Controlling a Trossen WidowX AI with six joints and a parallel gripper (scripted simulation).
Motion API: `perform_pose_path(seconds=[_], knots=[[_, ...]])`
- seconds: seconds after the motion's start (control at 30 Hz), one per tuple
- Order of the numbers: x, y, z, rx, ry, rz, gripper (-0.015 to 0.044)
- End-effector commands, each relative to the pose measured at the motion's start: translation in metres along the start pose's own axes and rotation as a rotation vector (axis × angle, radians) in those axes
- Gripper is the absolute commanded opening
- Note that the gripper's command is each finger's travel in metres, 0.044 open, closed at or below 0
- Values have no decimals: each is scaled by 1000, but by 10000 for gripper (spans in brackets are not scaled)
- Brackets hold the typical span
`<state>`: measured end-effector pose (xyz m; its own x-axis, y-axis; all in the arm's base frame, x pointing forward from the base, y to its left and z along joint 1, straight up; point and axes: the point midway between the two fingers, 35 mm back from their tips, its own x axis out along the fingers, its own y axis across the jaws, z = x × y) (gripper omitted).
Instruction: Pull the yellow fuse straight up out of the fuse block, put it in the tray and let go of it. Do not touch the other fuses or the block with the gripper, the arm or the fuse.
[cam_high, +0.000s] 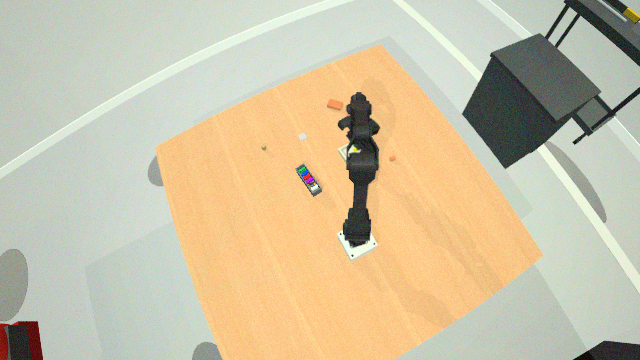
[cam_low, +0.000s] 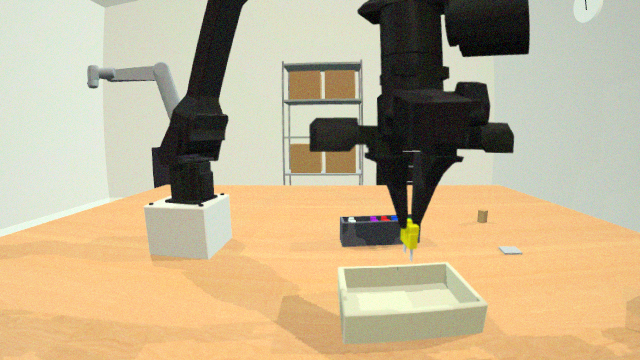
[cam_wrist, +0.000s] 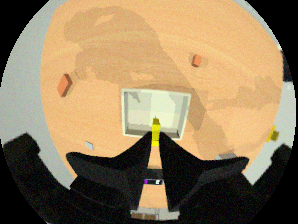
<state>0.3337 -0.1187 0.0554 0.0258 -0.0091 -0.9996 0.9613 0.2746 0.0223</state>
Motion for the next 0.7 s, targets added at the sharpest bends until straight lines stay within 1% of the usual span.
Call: perform_pose_path(seconds=[0.0,0.67], knots=[[5,1,2,-5,-5,3,0],[35,0,2,-5,-5,2,0]])
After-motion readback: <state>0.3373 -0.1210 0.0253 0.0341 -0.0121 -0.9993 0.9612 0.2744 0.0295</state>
